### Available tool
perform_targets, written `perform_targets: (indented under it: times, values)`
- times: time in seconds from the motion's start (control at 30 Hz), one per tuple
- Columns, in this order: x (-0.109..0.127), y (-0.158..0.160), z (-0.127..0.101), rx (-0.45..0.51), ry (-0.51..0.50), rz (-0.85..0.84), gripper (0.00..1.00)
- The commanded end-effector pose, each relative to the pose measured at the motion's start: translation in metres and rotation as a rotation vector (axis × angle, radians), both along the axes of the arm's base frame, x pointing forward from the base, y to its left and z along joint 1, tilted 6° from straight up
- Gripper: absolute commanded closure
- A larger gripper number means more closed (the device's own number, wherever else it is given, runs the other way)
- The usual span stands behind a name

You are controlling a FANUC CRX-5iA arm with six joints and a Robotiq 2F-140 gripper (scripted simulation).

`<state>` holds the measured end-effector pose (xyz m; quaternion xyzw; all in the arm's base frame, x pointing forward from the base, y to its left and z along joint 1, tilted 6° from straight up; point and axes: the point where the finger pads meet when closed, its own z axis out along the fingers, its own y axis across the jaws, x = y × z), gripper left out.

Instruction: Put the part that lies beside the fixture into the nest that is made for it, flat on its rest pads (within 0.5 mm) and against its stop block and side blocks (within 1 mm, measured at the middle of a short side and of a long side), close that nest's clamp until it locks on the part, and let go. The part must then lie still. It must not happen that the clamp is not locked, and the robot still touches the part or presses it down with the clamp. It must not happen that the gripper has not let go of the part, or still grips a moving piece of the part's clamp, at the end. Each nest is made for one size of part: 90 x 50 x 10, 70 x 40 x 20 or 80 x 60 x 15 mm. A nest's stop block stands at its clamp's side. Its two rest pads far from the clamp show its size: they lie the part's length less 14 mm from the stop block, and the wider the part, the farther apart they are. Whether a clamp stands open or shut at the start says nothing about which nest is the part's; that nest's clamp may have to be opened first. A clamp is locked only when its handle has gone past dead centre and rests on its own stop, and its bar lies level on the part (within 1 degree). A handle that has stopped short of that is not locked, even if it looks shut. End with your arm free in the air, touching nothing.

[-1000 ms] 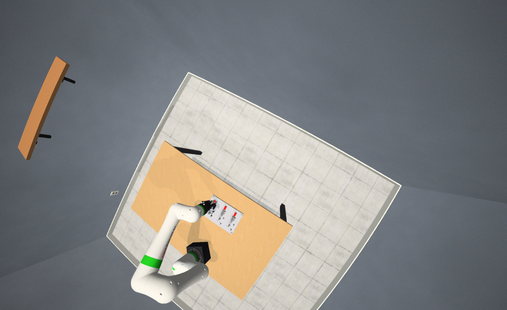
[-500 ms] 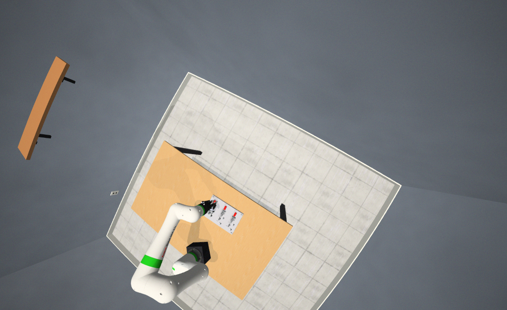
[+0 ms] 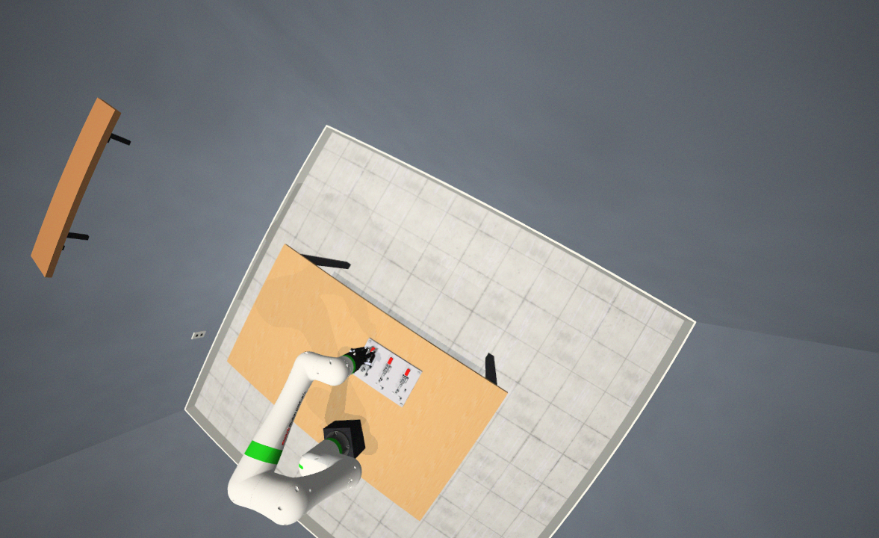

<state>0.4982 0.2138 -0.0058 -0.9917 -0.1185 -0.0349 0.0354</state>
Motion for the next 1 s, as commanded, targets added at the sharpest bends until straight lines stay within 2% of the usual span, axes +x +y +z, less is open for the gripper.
perform_targets:
  times: [0.0,0.53,0.57,0.97]
  values:
    - [-0.0001,0.0,-0.0008,0.0,0.001,0.0,1.0]
    - [-0.0001,0.0,-0.0008,0.0,0.001,0.0,1.0]
    - [-0.0001,0.0,-0.0008,0.0,0.001,0.0,0.72]
    - [-0.0001,0.0,-0.0008,0.0,0.001,0.0,0.72]
